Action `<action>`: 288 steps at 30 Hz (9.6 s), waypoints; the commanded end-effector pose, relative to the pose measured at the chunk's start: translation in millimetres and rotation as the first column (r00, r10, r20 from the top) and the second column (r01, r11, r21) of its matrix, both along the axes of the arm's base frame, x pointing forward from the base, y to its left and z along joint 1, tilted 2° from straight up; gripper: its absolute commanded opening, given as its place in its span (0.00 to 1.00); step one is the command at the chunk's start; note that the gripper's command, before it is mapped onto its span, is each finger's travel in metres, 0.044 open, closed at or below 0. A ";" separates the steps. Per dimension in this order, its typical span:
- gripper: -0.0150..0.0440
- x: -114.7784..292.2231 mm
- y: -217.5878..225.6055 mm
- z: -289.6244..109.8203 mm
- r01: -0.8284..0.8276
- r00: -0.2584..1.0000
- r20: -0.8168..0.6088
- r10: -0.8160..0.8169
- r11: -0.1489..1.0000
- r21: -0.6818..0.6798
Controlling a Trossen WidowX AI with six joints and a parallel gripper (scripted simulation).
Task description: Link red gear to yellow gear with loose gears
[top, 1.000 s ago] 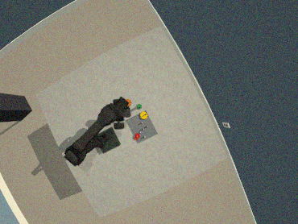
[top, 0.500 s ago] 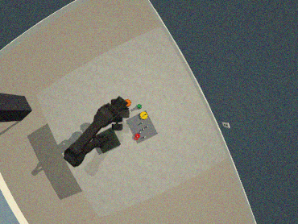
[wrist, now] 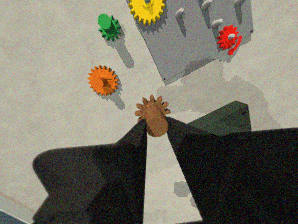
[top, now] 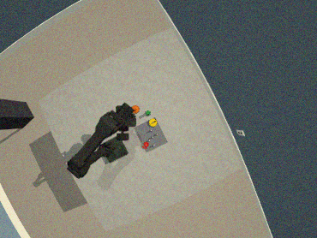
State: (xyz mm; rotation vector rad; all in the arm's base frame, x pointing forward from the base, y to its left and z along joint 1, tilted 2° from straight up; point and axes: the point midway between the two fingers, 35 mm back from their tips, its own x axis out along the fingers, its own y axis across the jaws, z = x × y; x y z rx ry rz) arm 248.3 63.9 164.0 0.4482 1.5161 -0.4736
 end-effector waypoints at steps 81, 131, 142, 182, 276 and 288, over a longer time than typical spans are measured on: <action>0.25 26.0 -168.8 -68.4 -0.001 1.000 0.004 0.001 1.000 -0.016; 0.25 20.6 -190.4 -95.5 -0.219 0.976 -0.002 0.219 0.975 -0.021; 0.25 21.3 -190.3 -110.2 -0.028 1.000 0.005 0.028 0.999 -0.020; 0.25 21.4 -191.4 -122.4 -0.215 0.977 -0.002 0.215 0.976 -0.021; 1.00 135.7 -18.2 -137.1 0.391 0.920 0.022 -0.391 0.920 0.003; 0.60 135.7 -18.2 -137.1 0.391 0.920 0.022 -0.391 0.920 0.003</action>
